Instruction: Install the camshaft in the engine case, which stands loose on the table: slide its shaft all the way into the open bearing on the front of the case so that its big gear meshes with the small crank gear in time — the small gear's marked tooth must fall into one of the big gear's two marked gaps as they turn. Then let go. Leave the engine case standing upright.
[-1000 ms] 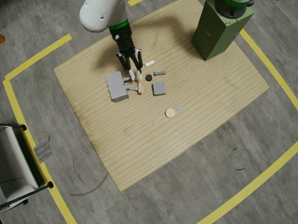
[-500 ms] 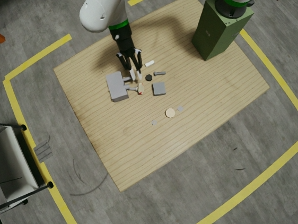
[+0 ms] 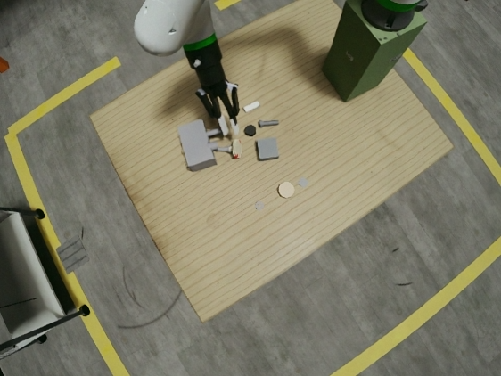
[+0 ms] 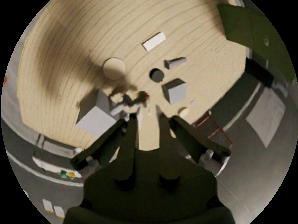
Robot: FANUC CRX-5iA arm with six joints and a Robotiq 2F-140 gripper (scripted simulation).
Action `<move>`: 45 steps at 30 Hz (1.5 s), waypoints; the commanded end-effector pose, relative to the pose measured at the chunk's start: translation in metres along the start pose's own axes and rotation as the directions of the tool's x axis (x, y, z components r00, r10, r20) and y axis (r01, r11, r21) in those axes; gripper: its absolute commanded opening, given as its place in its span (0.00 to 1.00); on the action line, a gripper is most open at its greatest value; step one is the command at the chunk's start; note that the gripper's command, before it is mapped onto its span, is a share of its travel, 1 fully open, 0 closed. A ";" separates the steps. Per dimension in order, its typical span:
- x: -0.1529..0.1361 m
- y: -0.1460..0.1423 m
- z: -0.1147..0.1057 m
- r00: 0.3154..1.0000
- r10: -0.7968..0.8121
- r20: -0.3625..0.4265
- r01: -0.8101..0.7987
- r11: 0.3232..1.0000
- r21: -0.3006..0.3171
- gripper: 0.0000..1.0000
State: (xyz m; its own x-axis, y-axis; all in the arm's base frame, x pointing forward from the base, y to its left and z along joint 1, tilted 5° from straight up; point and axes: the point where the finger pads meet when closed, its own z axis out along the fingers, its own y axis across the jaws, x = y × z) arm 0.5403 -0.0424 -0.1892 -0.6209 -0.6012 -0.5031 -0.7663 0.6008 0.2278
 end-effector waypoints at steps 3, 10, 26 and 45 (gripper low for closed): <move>-0.001 -0.001 0.005 1.000 -0.001 0.001 0.001 1.000 0.001 0.29; -0.001 -0.001 0.014 1.000 -0.001 0.000 0.001 1.000 0.001 0.29; -0.001 -0.001 0.047 1.000 -0.001 0.000 0.001 1.000 0.001 0.29; -0.001 -0.001 0.057 1.000 -0.001 0.000 0.001 1.000 0.001 0.29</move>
State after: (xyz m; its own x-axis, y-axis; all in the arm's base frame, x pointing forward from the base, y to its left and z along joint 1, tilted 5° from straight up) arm 0.5499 -0.0121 -0.2372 -0.6209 -0.6012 -0.5030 -0.7663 0.6008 0.2277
